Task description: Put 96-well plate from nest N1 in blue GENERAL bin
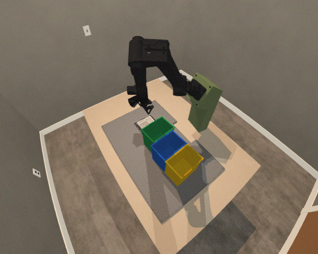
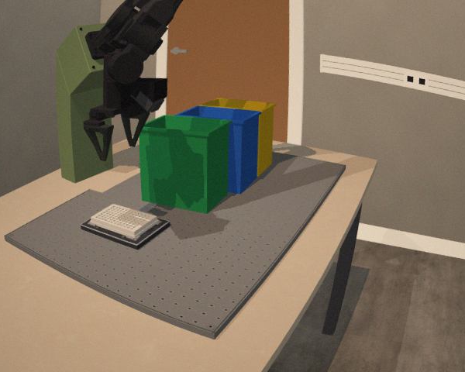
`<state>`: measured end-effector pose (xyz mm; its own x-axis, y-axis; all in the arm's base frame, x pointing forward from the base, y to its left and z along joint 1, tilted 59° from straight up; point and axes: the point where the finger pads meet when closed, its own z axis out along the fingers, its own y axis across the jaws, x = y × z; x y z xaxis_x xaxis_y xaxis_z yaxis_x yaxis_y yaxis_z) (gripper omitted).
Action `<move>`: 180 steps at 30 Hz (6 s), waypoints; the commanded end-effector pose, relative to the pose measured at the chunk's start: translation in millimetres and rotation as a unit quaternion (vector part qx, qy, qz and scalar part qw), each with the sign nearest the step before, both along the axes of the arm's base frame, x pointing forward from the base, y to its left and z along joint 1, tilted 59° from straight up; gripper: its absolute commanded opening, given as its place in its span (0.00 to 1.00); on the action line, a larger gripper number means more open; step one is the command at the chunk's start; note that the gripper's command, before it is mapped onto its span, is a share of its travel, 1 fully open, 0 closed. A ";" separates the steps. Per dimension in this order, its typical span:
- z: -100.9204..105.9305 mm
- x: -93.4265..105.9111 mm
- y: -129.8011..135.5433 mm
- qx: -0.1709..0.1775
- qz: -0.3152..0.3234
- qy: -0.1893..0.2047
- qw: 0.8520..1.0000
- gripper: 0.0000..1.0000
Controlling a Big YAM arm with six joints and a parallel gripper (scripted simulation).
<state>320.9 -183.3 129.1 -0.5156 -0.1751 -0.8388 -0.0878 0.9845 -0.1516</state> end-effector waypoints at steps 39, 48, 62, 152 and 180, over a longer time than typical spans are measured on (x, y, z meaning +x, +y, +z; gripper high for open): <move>-30.7 54.6 0.5 0.006 -0.002 -0.004 1.000 1.00; -38.8 67.4 0.8 0.006 -0.002 -0.004 1.000 1.00; -49.6 84.4 1.1 0.007 -0.002 -0.004 1.000 1.00; -75.6 109.4 -3.0 0.007 -0.010 0.003 1.000 0.00; -54.2 77.2 -2.7 0.003 -0.008 0.001 1.000 0.00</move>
<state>412.0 -184.0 70.8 -0.5159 -0.1559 -0.8423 -0.0799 0.9878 -0.1338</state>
